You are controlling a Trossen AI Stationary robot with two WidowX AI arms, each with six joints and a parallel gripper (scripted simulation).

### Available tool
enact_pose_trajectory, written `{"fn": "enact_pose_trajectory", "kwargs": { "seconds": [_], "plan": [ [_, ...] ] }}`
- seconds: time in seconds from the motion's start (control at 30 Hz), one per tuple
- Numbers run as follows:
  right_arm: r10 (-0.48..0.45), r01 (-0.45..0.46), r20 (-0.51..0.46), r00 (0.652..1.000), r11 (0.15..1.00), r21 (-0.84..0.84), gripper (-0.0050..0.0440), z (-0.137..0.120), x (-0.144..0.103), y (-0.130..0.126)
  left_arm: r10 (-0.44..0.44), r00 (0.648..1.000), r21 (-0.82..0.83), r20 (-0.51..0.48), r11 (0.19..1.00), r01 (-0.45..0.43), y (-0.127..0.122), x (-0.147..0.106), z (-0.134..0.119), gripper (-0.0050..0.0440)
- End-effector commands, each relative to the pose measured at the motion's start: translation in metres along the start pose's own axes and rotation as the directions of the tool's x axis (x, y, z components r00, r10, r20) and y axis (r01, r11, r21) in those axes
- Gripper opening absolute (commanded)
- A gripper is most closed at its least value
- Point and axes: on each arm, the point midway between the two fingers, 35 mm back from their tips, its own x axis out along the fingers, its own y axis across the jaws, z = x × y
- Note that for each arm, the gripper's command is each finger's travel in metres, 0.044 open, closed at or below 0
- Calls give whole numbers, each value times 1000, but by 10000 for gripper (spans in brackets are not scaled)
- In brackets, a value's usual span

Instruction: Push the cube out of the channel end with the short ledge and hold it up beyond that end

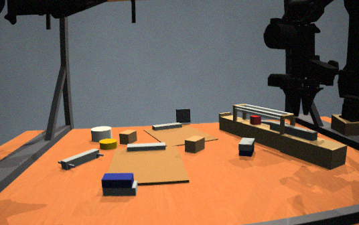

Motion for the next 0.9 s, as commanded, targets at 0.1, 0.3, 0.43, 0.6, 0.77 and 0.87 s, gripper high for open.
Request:
{"fn": "enact_pose_trajectory", "kwargs": {
  "seconds": [0.1,0.3,0.43,0.6,0.77,0.87],
  "plan": [
    [-2,2,17,1000,1000,6,400,6,-1,0,-13,1000,-6,3,1000,13,-2,-19,1,157],
    [-2,2,17,1000,1000,6,400,6,-1,0,-13,1000,-6,3,1000,13,0,-17,1,157],
    [-2,2,17,1000,1000,6,400,6,-1,0,-13,1000,-6,3,1000,13,0,-17,1,150],
    [-2,2,17,1000,1000,6,400,6,-1,0,-13,1000,-6,3,1000,13,0,-17,1,150],
    [-2,2,17,1000,1000,6,400,6,-1,0,-13,1000,-6,3,1000,13,0,-17,1,150],
    [-2,2,17,1000,1000,6,400,6,-1,0,-13,1000,-6,3,1000,13,0,-17,1,150]
  ]
}}
